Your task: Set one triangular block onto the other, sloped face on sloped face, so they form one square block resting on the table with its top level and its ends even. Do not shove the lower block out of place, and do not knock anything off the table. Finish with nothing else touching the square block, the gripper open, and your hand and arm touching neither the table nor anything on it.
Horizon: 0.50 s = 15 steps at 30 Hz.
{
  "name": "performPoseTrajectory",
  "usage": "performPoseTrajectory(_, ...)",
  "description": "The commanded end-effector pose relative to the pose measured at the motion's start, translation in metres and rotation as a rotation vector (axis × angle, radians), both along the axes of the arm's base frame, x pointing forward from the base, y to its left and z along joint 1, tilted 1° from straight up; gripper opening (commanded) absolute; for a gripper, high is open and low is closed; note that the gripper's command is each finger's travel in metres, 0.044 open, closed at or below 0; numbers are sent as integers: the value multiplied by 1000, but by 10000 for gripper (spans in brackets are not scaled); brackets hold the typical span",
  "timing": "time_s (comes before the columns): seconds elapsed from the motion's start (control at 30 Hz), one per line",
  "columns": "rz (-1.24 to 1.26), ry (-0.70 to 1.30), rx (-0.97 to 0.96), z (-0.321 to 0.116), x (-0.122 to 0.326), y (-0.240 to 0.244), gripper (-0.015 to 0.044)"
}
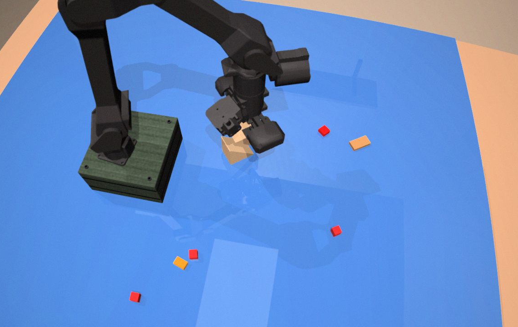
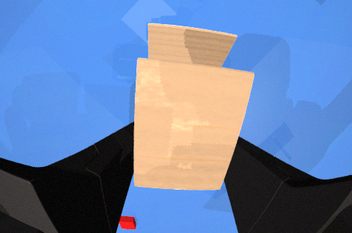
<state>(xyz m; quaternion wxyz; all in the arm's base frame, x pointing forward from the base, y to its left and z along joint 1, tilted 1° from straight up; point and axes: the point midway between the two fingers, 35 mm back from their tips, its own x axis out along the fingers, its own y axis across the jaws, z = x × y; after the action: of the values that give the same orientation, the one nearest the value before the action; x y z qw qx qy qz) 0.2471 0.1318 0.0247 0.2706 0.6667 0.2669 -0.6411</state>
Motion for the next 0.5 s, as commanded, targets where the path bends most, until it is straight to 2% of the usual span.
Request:
performPoseTrajectory(0.0, 6, 0, 4, -1, -1, 0, 0)
performPoseTrajectory(0.47, 6, 0, 4, -1, -2, -2, 0)
